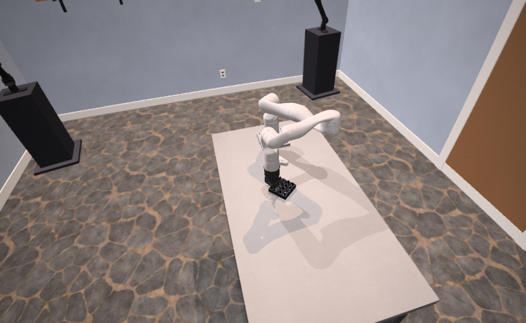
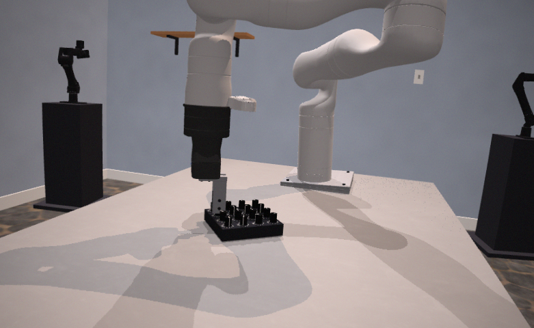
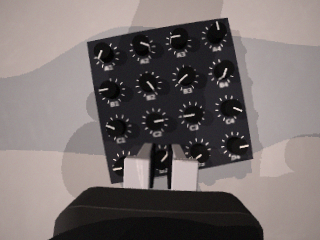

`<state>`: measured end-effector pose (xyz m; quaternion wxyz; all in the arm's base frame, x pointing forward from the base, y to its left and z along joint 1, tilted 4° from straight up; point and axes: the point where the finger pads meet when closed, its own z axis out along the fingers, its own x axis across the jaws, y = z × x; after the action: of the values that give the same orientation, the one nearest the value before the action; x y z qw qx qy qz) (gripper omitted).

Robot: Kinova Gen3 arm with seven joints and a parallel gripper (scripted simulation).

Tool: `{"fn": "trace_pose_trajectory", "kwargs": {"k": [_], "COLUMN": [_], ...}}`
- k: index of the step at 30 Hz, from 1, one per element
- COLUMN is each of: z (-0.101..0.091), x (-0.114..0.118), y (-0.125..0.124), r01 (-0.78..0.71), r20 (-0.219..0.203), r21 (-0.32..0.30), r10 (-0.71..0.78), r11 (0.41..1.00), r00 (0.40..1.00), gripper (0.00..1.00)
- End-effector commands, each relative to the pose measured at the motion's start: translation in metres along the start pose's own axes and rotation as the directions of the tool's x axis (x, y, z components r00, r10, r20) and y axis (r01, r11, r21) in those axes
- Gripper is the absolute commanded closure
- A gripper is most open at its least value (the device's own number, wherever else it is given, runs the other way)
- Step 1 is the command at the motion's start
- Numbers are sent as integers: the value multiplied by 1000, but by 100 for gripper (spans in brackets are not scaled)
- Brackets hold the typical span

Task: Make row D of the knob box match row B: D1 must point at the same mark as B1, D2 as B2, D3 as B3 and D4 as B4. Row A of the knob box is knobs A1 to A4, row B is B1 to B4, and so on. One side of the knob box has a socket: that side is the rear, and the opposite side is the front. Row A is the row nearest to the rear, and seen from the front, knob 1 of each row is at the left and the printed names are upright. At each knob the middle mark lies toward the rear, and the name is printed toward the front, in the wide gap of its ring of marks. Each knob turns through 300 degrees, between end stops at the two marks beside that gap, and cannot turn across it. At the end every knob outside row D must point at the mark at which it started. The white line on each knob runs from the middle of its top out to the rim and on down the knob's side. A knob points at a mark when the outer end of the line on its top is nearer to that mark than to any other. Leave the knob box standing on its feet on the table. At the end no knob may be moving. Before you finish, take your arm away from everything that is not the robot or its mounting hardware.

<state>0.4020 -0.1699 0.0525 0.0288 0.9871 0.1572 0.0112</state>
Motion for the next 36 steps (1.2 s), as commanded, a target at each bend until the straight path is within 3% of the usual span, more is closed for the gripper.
{"fn": "trace_pose_trajectory", "kwargs": {"k": [1, 19, 36], "z": [-1, -1, -1], "x": [0, 0, 0], "y": [0, 0, 0], "r01": [-15, -258, -523], "r20": [-2, -2, -2], "r21": [-1, 0, 0], "r10": [15, 258, 523], "r11": [1000, 966, 853], "r00": [1000, 966, 853], "gripper": [70, 70, 70]}}
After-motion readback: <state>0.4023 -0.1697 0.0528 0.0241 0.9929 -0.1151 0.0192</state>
